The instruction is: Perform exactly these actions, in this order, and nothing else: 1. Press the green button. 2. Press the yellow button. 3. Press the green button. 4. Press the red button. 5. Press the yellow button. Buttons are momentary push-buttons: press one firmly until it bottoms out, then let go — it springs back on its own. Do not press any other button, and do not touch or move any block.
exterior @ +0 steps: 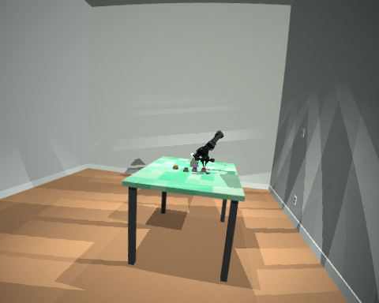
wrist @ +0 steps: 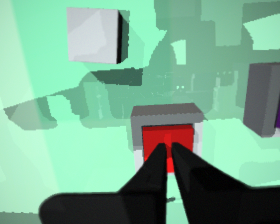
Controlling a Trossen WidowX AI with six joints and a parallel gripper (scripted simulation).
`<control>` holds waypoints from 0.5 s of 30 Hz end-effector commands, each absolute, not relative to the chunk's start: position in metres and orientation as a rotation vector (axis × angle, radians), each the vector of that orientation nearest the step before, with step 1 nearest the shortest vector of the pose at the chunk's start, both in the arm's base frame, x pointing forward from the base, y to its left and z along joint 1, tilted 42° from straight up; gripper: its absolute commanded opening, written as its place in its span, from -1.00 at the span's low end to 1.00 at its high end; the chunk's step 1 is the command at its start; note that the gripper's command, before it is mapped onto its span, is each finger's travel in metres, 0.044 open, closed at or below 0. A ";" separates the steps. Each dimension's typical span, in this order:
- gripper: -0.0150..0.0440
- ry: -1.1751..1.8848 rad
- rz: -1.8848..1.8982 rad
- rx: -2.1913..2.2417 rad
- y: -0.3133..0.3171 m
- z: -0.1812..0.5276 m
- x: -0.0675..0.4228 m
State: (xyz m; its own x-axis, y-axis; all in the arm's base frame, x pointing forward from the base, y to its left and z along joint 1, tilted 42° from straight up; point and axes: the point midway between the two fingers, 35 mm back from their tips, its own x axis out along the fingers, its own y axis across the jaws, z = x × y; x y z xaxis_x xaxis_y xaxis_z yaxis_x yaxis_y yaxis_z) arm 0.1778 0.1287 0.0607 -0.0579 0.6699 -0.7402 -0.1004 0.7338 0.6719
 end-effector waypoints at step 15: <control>-0.42 1.521 0.661 0.489 0.086 0.105 0.182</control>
State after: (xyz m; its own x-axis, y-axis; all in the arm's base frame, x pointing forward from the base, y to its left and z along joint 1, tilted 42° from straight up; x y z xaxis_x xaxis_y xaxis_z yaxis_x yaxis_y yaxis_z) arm 0.1758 0.1032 0.0866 -0.0783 0.6696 -0.7386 -0.0811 0.7341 0.6742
